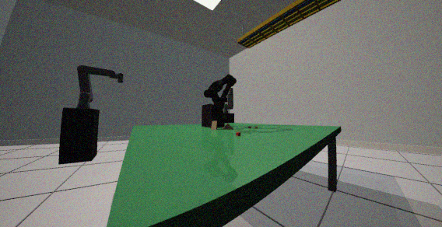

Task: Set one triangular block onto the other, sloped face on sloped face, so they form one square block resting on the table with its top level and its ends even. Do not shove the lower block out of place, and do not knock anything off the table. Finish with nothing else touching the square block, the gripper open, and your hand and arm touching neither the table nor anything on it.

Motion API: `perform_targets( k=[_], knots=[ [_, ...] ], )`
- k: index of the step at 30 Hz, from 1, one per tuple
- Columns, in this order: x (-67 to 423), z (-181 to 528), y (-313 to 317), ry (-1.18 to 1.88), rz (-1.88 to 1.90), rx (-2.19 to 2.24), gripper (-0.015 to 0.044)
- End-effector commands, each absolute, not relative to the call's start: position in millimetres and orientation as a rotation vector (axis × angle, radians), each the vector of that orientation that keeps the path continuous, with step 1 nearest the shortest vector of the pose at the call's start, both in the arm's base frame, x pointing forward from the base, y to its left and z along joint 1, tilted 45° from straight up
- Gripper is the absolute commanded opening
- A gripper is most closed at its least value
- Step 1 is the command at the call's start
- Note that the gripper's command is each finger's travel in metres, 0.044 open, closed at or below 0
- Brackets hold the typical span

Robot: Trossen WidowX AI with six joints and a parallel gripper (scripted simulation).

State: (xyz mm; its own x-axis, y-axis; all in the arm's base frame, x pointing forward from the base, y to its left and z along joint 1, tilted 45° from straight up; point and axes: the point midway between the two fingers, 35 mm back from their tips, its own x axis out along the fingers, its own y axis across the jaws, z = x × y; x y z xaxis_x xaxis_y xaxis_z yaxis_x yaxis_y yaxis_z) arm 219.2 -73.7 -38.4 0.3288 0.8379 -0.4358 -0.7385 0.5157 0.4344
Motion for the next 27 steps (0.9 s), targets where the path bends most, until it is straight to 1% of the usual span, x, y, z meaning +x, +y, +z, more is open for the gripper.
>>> perform_targets(
  k=[1, 16, 27],
  knots=[
    [219.1, -39.9, -73.0, 0.670, 1.046, 0.145, 0.0440],
    [249.0, -82.7, 6.7, 0.668, 1.046, 0.148, 0.0440],
    [251.1, -82.3, 11.8, 0.664, 1.049, 0.150, 0.0440]
  ],
)
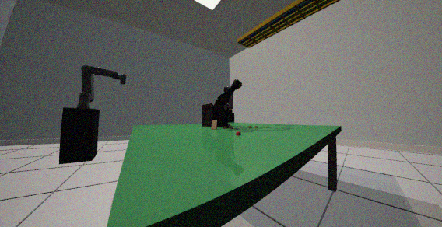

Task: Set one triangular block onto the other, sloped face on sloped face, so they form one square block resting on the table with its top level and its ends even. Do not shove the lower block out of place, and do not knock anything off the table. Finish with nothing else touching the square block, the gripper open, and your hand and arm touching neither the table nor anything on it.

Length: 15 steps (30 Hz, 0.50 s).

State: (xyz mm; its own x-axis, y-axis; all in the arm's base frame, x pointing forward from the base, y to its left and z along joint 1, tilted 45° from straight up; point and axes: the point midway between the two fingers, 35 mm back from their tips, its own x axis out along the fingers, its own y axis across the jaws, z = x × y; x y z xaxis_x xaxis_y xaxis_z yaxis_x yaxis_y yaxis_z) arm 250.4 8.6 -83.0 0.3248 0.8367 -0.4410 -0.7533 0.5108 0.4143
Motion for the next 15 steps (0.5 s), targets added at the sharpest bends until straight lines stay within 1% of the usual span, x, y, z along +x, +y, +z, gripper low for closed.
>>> perform_targets(
  k=[1, 6, 15],
  knots=[
    [251.1, -82.3, 11.8, 0.664, 1.049, 0.150, 0.0440],
    [251.1, -82.3, 11.8, 0.664, 1.049, 0.150, 0.0440],
    [250.5, -83.0, 11.0, 0.667, 1.049, 0.146, 0.0204]
  ],
)
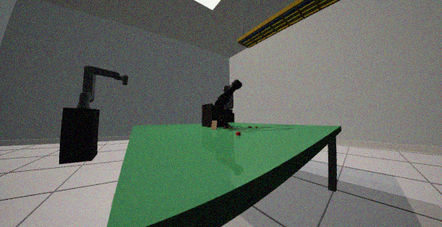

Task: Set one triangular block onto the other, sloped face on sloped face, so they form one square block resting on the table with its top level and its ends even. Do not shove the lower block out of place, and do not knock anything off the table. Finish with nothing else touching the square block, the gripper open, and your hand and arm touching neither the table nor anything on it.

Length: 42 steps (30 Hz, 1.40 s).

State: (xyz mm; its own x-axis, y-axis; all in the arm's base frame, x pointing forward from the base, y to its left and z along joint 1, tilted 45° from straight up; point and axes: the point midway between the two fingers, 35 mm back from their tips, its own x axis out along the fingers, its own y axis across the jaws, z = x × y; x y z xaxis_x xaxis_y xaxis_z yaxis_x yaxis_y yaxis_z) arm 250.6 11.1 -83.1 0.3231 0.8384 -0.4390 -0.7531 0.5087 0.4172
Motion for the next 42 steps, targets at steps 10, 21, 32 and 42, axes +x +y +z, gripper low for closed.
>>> perform_targets(
  k=[10, 21, 32, 42],
  knots=[
    [250.5, -83.0, 11.0, 0.667, 1.049, 0.146, 0.0078],
    [252.0, -67.1, -11.8, 0.677, 1.040, 0.139, 0.0000],
    [247.7, -33.4, -45.0, 0.678, 1.041, 0.139, 0.0000],
    [242.7, -12.6, -60.3, 0.671, 1.047, 0.143, 0.0000]
  ],
)
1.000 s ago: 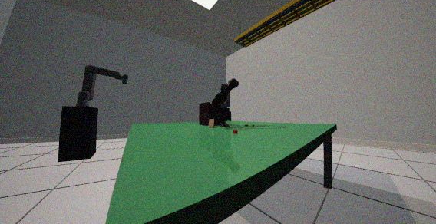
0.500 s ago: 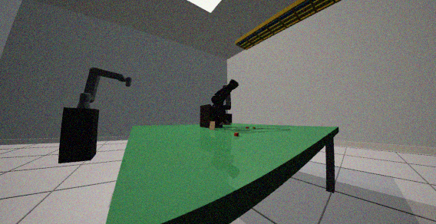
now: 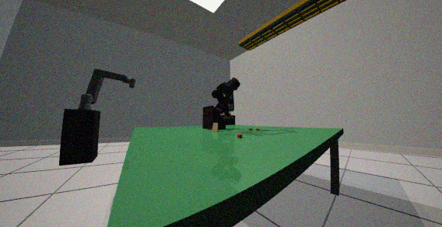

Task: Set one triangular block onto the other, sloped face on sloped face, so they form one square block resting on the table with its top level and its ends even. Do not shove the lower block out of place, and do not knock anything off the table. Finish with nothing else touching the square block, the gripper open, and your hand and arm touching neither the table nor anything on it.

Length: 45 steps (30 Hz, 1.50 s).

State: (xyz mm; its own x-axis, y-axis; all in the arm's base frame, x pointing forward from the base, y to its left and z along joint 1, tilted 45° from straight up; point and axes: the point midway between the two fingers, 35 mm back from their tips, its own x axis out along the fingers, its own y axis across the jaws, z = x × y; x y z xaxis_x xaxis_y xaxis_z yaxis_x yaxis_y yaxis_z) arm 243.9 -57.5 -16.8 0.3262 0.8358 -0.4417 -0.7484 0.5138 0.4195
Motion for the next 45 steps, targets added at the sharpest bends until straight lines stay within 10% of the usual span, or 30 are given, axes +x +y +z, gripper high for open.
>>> perform_targets(
  k=[1, 45],
  knots=[
    [242.7, -12.6, -60.3, 0.671, 1.047, 0.143, 0.0000],
    [256.6, -13.5, -57.5, 1.726, 0.540, 1.098, 0.0000]
  ],
)
